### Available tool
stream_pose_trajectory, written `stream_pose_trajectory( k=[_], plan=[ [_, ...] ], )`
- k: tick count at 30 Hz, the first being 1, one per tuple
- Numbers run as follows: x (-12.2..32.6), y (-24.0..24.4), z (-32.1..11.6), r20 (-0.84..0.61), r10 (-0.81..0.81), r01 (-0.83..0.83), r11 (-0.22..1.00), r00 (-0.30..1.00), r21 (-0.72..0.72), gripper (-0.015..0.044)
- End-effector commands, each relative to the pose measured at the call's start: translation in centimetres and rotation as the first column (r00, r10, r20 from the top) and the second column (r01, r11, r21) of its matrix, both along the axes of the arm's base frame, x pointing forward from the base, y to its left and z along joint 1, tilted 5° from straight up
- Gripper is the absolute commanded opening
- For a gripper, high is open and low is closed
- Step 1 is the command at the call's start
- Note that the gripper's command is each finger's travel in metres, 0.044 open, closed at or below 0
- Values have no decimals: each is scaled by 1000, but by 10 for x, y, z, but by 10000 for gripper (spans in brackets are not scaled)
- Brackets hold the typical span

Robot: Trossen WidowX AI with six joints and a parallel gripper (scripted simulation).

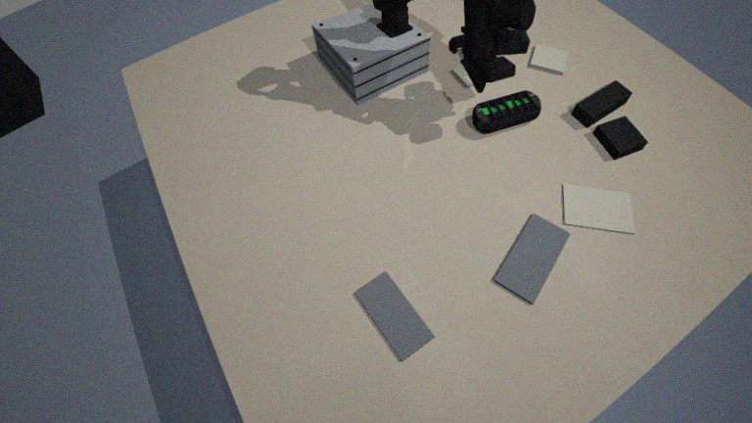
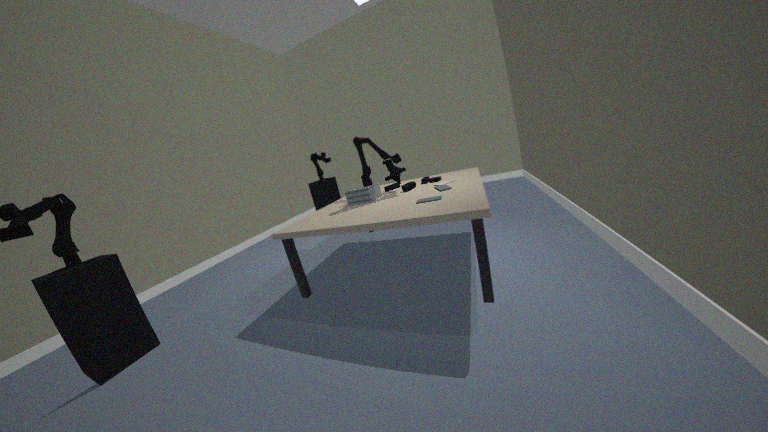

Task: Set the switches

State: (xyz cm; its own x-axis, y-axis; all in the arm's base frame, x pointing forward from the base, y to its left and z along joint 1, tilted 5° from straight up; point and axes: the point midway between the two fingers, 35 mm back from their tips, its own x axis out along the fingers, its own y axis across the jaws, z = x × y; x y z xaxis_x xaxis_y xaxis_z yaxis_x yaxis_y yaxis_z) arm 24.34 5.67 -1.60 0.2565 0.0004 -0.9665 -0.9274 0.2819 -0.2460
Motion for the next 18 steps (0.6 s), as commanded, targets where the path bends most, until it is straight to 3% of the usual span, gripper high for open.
stream_pose_trajectory(
  k=[1, 18],
  plan=[
    [-3, 1, -7, -15, 2, -3, 1000, 1000, -12, 0],
    [-3, 3, -35, -15, 2, -3, 1000, 1000, -12, 0]
  ],
)
